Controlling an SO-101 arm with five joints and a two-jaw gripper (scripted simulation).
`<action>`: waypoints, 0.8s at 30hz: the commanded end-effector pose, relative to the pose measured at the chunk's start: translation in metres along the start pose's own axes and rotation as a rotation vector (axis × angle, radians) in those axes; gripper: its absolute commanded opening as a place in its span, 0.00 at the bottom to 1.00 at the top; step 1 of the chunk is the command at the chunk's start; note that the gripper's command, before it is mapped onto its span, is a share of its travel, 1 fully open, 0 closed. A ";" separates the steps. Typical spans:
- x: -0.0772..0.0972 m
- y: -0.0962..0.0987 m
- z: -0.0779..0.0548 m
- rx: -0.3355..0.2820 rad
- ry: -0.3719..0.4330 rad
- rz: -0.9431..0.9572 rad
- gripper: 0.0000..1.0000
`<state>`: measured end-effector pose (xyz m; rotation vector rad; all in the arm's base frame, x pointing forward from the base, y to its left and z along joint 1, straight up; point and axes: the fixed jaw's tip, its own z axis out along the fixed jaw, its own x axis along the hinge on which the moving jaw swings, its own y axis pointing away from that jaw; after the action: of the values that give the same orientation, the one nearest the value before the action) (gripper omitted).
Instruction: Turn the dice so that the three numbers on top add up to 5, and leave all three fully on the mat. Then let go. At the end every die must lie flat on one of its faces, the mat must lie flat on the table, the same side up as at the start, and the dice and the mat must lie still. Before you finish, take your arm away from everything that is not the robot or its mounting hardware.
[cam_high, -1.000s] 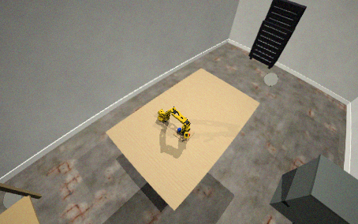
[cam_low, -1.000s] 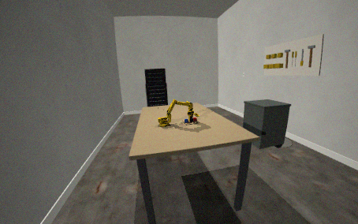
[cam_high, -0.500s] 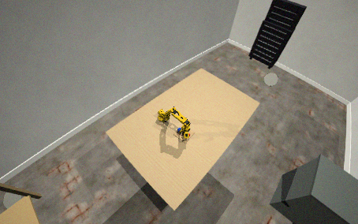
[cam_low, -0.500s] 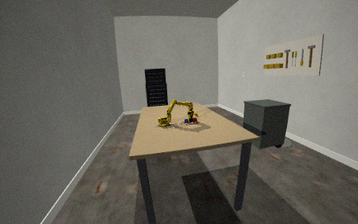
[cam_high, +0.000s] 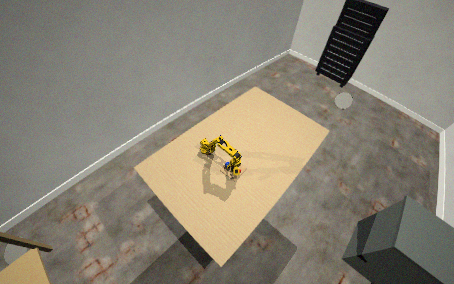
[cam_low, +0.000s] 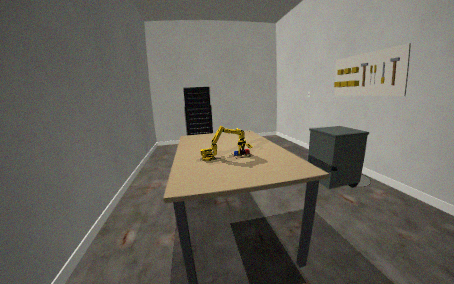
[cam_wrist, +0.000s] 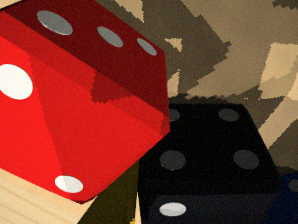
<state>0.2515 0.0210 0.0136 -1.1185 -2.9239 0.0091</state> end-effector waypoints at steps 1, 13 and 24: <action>-0.006 0.003 -0.019 -0.042 -0.041 0.003 0.36; -0.005 0.002 -0.054 -0.068 -0.066 0.004 0.36; -0.005 0.002 -0.067 -0.091 -0.090 0.004 0.36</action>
<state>0.2513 0.0210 0.0624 -1.1341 -2.9640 -0.0215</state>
